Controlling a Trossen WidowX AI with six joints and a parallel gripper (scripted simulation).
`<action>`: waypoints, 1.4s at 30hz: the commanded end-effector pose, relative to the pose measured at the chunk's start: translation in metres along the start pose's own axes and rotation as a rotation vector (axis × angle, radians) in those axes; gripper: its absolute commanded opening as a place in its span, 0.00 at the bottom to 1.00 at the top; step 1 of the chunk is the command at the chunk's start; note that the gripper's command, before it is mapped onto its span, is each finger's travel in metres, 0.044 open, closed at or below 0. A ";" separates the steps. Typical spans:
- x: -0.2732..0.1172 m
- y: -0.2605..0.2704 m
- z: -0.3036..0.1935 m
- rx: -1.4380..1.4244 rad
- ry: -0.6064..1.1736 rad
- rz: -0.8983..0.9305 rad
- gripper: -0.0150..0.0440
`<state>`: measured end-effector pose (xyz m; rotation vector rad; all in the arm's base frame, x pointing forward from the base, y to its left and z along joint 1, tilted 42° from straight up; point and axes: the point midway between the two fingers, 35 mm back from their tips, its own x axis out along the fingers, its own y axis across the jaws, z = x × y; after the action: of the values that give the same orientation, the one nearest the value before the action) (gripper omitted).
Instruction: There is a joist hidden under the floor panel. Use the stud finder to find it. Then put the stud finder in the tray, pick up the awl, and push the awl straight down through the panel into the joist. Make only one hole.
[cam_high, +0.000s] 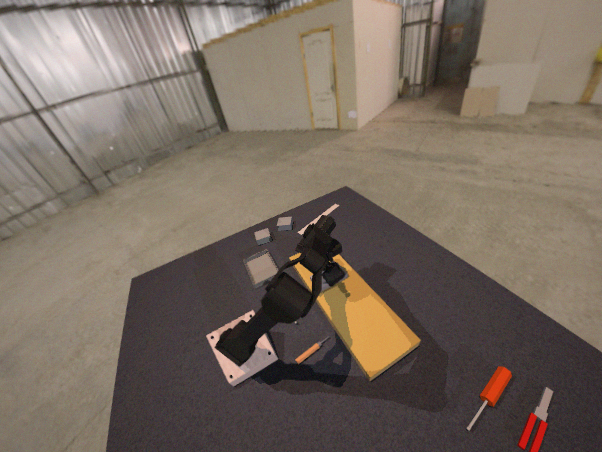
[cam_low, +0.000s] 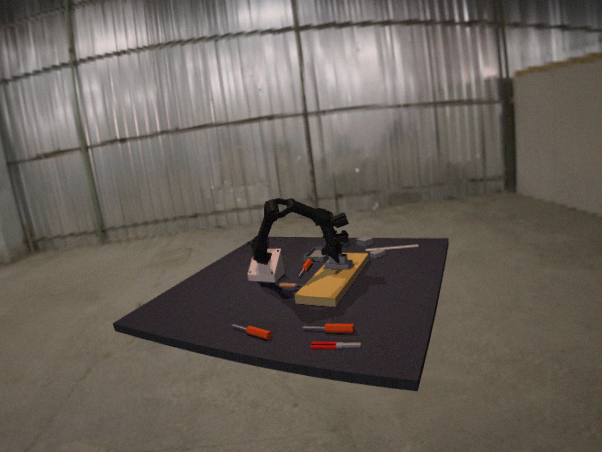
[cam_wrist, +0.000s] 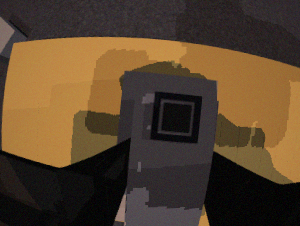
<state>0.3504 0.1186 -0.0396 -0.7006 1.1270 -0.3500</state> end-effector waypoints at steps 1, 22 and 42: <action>0.000 0.009 0.000 0.000 0.001 0.008 0.25; -0.001 0.040 0.000 0.001 0.001 0.010 0.25; -0.002 0.070 0.000 0.002 0.001 0.011 0.25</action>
<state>0.3447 0.1655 -0.0806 -0.6984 1.1274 -0.3471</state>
